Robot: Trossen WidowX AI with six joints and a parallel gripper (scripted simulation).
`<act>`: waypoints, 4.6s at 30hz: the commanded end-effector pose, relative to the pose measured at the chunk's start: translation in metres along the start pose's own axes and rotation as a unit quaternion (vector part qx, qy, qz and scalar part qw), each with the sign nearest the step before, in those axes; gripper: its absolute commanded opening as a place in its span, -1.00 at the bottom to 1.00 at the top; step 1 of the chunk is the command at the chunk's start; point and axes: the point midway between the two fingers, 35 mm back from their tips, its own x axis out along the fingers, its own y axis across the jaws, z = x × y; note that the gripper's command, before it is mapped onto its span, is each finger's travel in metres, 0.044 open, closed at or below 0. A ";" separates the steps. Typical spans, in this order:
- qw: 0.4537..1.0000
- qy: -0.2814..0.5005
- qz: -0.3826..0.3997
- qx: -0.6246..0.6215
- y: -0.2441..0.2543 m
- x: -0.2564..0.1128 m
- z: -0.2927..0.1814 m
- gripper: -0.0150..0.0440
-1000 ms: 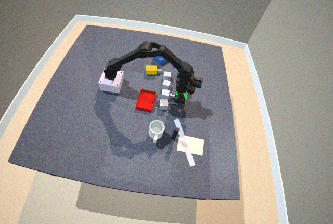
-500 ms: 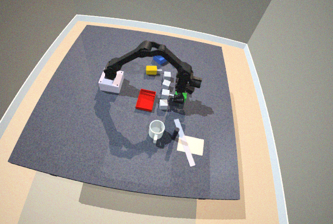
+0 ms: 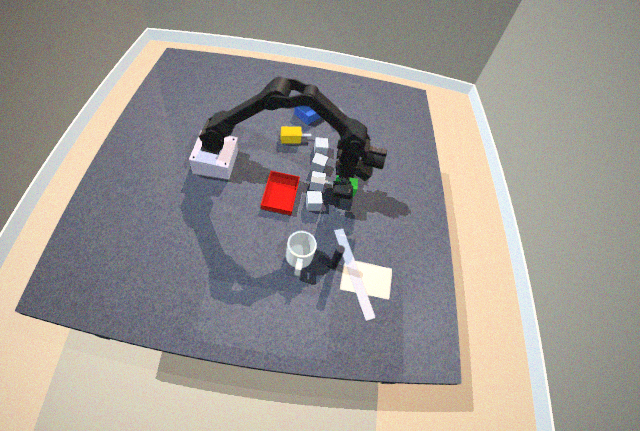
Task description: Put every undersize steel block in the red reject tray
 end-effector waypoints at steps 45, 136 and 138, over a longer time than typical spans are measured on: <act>1.000 -0.004 0.002 0.000 0.000 -0.002 -0.016 -0.49; 1.000 -0.006 0.002 0.000 0.000 -0.002 0.016 -0.49; 1.000 -0.006 0.002 0.000 0.000 -0.002 0.016 -0.49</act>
